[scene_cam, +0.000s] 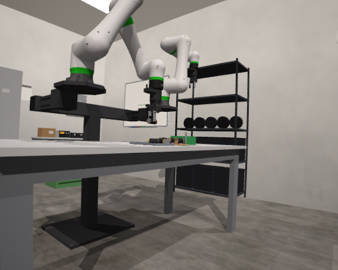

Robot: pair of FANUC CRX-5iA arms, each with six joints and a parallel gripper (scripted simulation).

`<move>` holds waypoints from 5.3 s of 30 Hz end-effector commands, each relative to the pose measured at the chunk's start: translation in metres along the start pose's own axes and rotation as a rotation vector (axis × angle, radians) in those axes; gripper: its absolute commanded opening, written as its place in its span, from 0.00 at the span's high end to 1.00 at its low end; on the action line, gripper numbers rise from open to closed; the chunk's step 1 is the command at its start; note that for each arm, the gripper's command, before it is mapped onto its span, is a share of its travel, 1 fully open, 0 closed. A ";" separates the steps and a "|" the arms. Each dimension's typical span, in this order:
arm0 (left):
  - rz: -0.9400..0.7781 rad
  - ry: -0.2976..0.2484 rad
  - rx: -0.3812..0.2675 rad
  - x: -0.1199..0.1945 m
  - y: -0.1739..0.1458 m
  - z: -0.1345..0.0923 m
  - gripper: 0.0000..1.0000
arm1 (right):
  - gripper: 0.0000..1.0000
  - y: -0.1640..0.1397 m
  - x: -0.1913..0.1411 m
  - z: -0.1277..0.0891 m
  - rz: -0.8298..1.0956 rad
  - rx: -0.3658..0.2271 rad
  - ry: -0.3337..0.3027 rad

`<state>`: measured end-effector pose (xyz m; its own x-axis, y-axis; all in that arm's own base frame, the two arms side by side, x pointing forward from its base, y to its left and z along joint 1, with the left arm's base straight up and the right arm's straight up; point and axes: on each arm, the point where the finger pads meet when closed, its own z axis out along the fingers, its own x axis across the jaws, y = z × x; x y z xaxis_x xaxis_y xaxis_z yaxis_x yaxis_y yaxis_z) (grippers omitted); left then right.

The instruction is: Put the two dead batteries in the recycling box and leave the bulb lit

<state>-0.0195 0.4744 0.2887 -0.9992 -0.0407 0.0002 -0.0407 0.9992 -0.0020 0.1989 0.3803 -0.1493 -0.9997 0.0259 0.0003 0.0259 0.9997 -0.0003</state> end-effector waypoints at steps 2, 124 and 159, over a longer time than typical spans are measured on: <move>0.000 0.000 -0.002 0.000 0.000 -0.001 0.00 | 0.43 0.001 0.000 -0.001 0.000 -0.002 -0.001; 0.000 0.000 -0.002 0.000 0.000 -0.001 0.00 | 0.10 0.001 0.000 0.067 0.000 -0.002 -0.001; 0.000 0.000 -0.002 0.000 0.000 -0.001 0.00 | 0.10 0.048 -0.043 -0.001 0.000 -0.002 -0.001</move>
<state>-0.0195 0.4744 0.2887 -0.9992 -0.0407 0.0002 -0.0407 0.9992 -0.0020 0.2293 0.4117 -0.1483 -0.9996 0.0265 -0.0044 0.0264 0.9996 0.0027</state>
